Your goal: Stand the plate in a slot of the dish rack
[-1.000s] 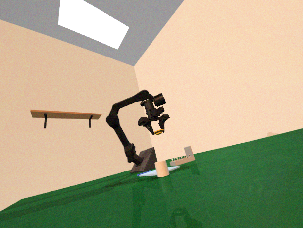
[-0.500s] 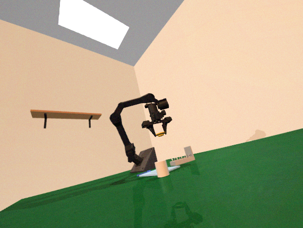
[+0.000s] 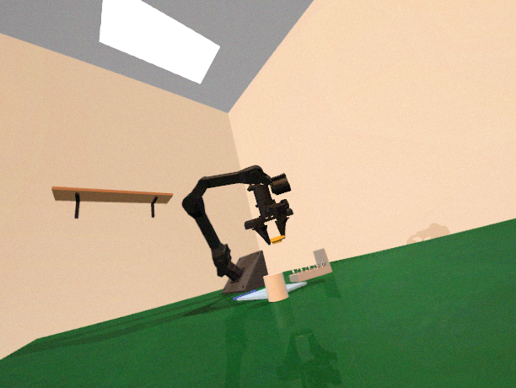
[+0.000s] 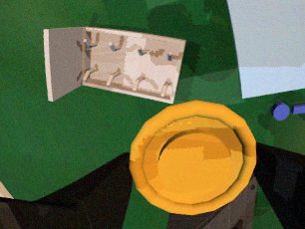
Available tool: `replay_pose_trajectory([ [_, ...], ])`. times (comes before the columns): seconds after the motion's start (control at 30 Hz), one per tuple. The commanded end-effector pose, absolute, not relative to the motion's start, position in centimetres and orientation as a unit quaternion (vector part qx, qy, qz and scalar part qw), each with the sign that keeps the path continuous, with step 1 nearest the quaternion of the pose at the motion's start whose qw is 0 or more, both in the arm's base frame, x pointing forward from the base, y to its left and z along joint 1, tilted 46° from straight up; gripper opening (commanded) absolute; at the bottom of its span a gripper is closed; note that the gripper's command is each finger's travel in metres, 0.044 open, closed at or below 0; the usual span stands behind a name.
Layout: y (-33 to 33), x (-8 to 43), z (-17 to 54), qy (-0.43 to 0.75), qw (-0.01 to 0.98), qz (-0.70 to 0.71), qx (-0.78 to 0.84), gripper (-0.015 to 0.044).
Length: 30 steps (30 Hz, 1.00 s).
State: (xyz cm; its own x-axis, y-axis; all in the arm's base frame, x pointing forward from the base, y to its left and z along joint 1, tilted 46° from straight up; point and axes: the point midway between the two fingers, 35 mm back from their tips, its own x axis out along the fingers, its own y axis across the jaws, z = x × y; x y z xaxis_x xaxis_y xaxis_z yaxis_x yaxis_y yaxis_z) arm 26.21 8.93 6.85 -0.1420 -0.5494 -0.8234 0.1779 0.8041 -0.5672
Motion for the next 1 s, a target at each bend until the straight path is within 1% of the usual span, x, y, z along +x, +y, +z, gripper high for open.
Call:
replay_pose_trajectory([
  [0.0,8.4,26.1,6.2,0.726,0.633,-0.238,-0.125,0.0],
  [0.5,6.7,25.8,3.3,0.78,0.614,-0.061,-0.104,0.0],
  [0.97,5.4,25.9,1.4,0.762,0.63,0.116,-0.094,0.0],
])
